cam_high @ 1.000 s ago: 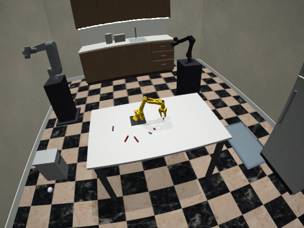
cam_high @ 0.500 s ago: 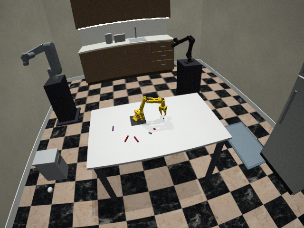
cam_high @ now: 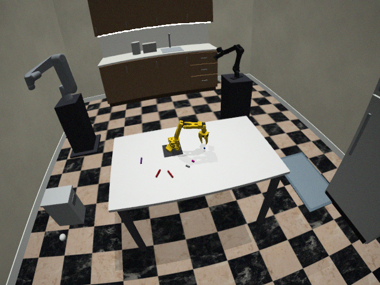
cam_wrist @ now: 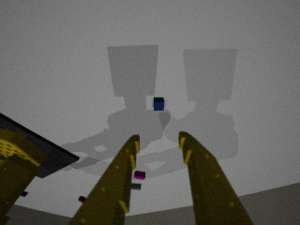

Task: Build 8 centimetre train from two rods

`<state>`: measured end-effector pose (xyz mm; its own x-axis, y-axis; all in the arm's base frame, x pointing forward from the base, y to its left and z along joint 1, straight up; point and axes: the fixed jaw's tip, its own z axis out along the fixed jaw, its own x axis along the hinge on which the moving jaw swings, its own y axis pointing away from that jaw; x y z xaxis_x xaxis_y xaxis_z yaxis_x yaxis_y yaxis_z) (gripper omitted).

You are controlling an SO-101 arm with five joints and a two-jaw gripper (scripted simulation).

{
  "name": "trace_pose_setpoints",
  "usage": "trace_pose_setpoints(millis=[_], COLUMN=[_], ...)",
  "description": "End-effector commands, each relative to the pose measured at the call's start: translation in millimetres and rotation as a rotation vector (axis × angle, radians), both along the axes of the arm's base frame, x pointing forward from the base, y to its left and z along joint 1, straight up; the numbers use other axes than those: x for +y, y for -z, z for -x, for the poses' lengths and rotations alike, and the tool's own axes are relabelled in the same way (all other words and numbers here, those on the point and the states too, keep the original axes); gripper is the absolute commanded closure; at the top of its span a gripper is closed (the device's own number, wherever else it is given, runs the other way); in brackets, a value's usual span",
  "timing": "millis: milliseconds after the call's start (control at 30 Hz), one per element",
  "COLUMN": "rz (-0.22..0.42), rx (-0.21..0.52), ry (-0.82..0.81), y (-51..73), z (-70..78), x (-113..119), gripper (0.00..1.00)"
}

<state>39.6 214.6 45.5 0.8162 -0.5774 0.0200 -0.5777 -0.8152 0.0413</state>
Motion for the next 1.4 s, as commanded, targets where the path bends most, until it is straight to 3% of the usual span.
trace_pose_setpoints(millis=[0, 567, 733, 1067, 1133, 1367], rz=[-0.017, -0.018, -0.018, -0.023, -0.023, -0.029], rx=[-0.002, -0.002, -0.001, 0.002, 0.002, 0.005], ry=[0.001, 0.001, -0.001, -0.010, -0.010, -0.020], y=[-4.9, -4.9, -4.9, -4.7, -4.7, -4.5], z=[1.8, -1.0, -8.9, -46.5, -46.5, -88.4], x=[2, 1, 0, -9, -9, -29], gripper=[0.83, 0.83, 0.83, 0.83, 0.83, 0.82])
